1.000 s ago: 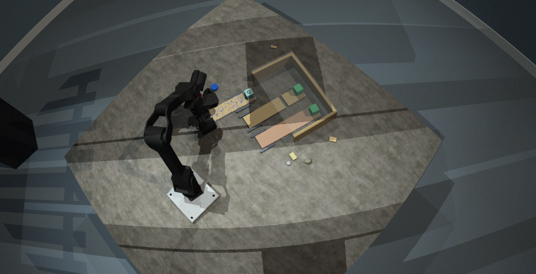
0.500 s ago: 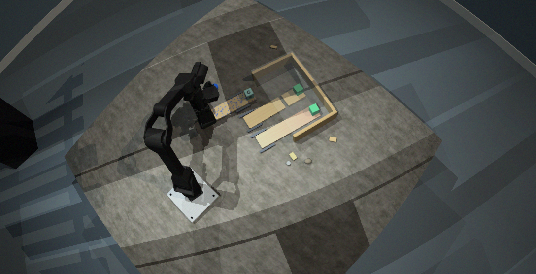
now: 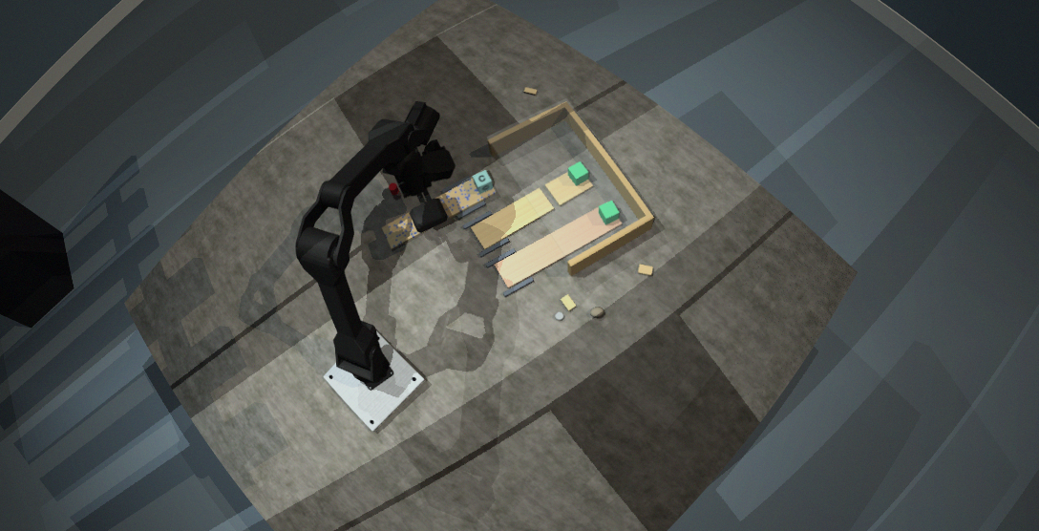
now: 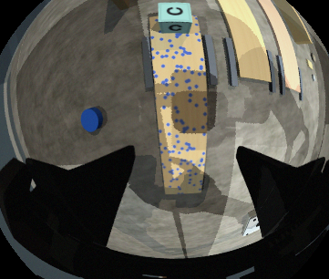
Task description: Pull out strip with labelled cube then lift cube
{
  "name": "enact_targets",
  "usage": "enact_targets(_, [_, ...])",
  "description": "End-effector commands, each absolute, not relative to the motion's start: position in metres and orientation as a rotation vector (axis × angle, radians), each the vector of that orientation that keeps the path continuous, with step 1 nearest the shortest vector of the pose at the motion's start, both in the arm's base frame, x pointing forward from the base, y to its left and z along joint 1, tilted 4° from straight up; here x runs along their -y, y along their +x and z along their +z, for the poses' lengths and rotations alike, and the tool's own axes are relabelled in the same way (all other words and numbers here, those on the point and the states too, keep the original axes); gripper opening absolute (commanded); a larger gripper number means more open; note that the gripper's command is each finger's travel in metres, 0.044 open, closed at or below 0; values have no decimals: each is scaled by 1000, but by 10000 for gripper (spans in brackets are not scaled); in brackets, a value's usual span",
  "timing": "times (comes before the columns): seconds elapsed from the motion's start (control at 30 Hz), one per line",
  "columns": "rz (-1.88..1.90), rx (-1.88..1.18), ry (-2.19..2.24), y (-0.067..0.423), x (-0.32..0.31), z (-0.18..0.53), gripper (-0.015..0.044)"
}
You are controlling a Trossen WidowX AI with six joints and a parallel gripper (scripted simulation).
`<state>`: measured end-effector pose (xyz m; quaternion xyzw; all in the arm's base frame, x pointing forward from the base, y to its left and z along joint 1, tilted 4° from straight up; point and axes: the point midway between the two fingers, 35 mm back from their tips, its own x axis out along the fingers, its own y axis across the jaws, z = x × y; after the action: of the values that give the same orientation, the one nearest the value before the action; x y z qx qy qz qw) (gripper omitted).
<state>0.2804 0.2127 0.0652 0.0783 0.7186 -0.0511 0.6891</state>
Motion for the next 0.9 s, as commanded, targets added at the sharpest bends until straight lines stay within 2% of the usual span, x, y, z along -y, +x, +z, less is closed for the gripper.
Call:
enact_targets(0.0, [-115, -1609, 169, 295, -211, 65, 440])
enact_targets(0.87, [-116, -1599, 168, 399, -198, 73, 440])
